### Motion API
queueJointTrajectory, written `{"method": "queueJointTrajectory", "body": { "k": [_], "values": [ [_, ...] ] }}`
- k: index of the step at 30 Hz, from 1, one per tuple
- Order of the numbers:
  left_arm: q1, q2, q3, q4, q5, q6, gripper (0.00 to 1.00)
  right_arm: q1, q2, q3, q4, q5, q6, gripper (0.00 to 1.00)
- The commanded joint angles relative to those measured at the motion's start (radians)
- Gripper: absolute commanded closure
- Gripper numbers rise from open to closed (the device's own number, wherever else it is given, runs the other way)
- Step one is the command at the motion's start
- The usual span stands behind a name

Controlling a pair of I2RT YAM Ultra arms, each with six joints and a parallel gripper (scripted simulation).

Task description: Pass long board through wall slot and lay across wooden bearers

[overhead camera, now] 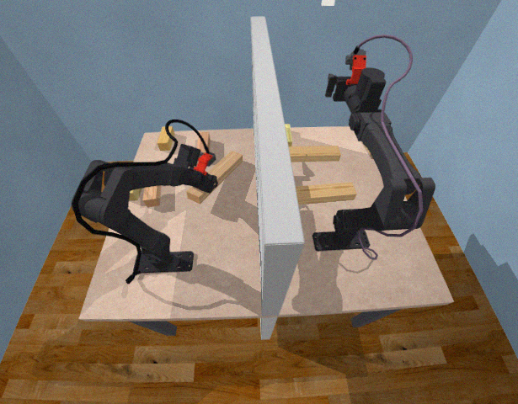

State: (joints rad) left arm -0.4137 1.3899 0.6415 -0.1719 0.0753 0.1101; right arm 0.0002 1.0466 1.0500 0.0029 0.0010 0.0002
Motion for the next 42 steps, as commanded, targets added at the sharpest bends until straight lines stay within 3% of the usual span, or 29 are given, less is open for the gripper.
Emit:
{"method": "queueJointTrajectory", "body": {
  "k": [1,2,4,6,8,9,10,15,16,25,27,35,42],
  "values": [
    [0.034,-0.069,0.077,-0.099,0.073,0.135,1.00,-0.011,-0.026,0.001,0.005,-0.009,0.000,0.00],
    [0.030,-0.054,0.075,-0.020,0.040,0.050,1.00,-0.011,-0.026,0.001,0.005,-0.009,0.000,0.00],
    [0.044,-0.055,0.097,-0.083,0.064,0.098,1.00,-0.011,-0.026,0.001,0.005,-0.009,0.000,0.00],
    [0.073,-0.091,0.124,-0.236,0.135,0.268,1.00,-0.011,-0.026,0.001,0.005,-0.009,0.000,0.00],
    [0.073,-0.091,0.124,-0.236,0.135,0.268,1.00,-0.011,-0.026,0.001,0.005,-0.009,0.000,0.00],
    [0.094,-0.074,0.162,-0.321,0.173,0.329,1.00,-0.011,-0.026,0.001,0.005,-0.009,0.000,0.00],
    [0.085,-0.026,0.165,-0.209,0.128,0.215,1.00,-0.011,-0.026,0.001,0.005,-0.009,0.000,0.00],
    [0.136,-0.112,0.228,-0.450,0.230,0.449,1.00,-0.011,-0.026,0.001,0.005,-0.009,0.000,0.00],
    [0.139,-0.073,0.236,-0.462,0.234,0.436,1.00,-0.011,-0.026,0.001,0.005,-0.009,0.000,0.00],
    [0.196,-0.112,0.332,-0.643,0.314,0.597,1.00,-0.011,-0.026,0.001,0.005,-0.009,0.000,0.00],
    [0.220,-0.009,0.362,-0.673,0.346,0.661,1.00,-0.011,-0.026,0.001,0.005,-0.009,0.000,0.00],
    [0.306,0.120,0.480,-0.754,0.501,0.971,1.00,-0.011,-0.026,0.001,0.005,-0.009,0.000,0.00],
    [0.346,0.205,0.544,-0.814,0.564,1.089,1.00,-0.011,-0.026,0.001,0.005,-0.009,0.000,0.00]
  ]
}}
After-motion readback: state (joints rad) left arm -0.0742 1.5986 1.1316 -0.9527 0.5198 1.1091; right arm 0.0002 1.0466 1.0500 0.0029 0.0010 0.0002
